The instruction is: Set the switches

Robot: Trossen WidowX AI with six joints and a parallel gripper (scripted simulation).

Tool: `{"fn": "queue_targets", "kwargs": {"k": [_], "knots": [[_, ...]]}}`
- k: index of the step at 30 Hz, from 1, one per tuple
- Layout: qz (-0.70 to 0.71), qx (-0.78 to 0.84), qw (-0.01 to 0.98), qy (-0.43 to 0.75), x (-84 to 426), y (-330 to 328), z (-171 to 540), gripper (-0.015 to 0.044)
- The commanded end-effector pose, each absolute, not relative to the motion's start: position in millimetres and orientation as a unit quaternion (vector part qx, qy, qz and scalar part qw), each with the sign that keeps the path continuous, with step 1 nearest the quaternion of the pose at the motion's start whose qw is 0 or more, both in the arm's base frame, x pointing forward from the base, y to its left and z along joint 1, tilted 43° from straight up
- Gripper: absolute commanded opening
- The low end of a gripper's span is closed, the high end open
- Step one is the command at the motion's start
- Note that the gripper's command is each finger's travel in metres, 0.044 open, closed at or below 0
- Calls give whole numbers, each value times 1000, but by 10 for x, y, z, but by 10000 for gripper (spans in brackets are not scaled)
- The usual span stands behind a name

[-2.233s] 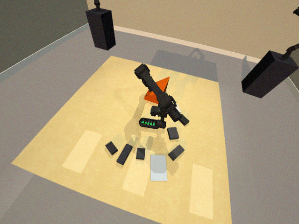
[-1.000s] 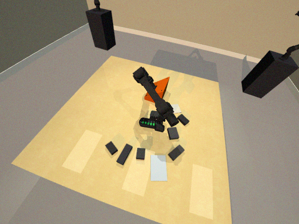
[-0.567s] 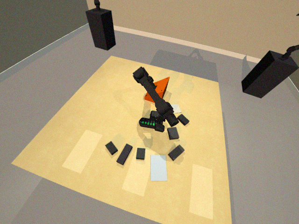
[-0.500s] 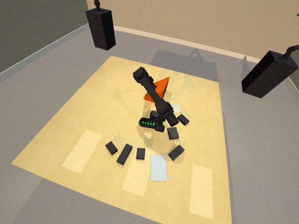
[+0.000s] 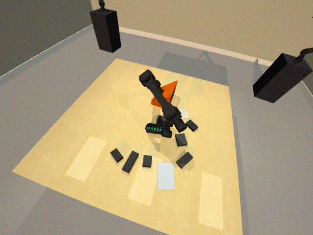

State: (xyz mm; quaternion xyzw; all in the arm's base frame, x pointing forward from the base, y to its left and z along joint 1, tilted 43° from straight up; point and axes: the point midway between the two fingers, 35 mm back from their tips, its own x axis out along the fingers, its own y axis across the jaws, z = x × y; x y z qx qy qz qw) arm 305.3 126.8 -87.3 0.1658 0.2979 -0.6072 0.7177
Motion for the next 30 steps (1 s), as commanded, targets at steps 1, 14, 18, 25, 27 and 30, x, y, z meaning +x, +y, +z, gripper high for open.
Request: {"fn": "queue_targets", "kwargs": {"k": [1,14,18,25,27,30], "knots": [[-604,170,718,300,3066,1295,-808,336],[-602,178,714,309,3073,1320,-704,336],[-601,180,713,312,3076,1326,-672,336],[-600,184,711,318,3081,1334,-615,336],[-600,186,710,319,3083,1337,-599,336],[-599,188,709,321,3086,1339,-575,336]]}}
